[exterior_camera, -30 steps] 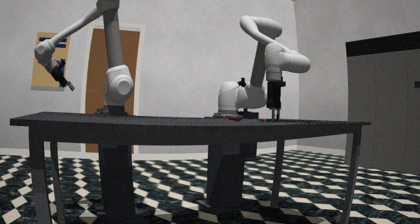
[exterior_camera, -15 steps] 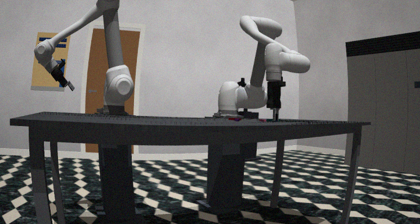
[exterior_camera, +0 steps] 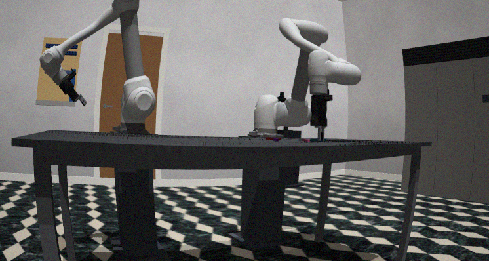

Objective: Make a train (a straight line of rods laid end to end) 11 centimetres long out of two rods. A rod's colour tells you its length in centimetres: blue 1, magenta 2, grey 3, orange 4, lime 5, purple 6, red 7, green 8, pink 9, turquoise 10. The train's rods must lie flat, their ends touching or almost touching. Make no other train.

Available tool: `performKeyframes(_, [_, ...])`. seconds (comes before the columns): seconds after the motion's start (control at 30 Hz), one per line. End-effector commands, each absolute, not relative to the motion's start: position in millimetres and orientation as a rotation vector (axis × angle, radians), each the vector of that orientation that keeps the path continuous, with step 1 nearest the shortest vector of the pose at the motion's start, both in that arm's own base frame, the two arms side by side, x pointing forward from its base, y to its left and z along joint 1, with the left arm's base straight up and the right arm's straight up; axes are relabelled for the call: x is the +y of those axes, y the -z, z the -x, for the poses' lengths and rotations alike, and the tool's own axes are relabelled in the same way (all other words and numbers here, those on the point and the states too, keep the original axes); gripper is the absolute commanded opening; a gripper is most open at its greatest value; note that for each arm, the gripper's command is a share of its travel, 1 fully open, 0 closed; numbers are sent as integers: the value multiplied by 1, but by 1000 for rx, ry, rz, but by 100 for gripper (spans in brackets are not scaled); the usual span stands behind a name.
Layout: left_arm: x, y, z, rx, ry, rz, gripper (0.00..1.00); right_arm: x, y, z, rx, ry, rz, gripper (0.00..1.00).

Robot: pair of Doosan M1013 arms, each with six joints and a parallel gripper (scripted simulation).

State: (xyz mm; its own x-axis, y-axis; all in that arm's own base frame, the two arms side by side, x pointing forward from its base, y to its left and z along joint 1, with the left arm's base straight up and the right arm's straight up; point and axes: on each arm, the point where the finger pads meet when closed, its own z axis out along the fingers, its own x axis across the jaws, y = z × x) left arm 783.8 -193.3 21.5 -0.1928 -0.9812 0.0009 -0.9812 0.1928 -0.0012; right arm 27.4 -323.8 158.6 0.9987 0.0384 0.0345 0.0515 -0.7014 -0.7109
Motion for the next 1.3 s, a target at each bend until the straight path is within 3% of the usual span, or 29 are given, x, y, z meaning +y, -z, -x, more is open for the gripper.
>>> performKeyframes(0.0, [-189, -19, -783, 2425, -1, 1996, 24, -323, -159, -30, -49, 31, 2356, 100])
performKeyframes(0.43, [-189, -26, -783, 2426, -3, 1996, 24, -323, -159, -30, -49, 31, 2356, 100])
performKeyframes(0.93, [-190, -118, -785, 2423, 4, 1994, 24, -323, -159, -30, -49, 31, 2356, 100])
performKeyframes(1.27, [-190, -123, -785, 2425, 0, 1995, 24, -323, -159, -30, -49, 31, 2356, 100])
